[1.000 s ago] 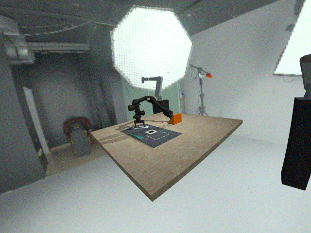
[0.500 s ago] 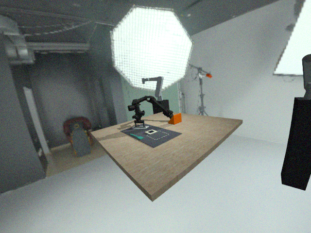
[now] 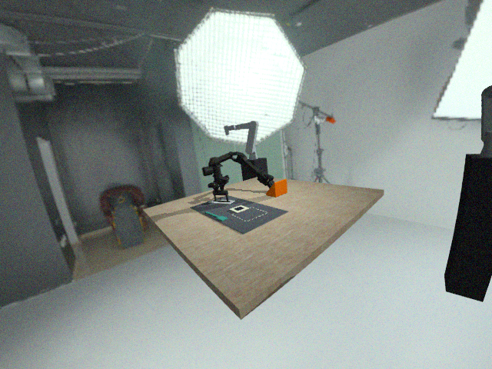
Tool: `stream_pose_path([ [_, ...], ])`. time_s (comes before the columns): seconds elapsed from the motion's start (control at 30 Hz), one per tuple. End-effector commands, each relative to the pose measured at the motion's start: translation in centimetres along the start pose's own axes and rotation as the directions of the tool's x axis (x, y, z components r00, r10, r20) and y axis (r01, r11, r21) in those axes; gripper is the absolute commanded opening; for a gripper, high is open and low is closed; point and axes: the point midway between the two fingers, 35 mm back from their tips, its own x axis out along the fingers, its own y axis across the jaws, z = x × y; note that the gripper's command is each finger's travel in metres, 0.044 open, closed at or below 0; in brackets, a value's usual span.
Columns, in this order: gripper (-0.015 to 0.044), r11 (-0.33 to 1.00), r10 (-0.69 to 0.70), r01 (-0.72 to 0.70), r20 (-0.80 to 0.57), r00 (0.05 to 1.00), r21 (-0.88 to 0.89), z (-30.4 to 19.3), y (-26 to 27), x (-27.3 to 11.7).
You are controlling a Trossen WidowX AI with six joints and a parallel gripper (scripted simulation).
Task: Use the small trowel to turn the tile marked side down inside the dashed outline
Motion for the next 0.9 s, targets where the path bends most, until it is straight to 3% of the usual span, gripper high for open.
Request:
stream_pose_path([
  [0.0,0.0270,1.000,-0.001,0.001,-0.001,1.000,0.006,0.0,0.0,0.0],
  [0.53,0.0270,1.000,-0.001,0.001,-0.001,1.000,0.006,0.0,0.0,0.0],
  [0.73,0.0270,1.000,-0.001,0.001,0.002,1.000,0.006,0.0,0.0,-4.3],
  [0.87,0.0270,1.000,-0.001,0.001,0.002,1.000,0.006,0.0,0.0,-4.5],
])
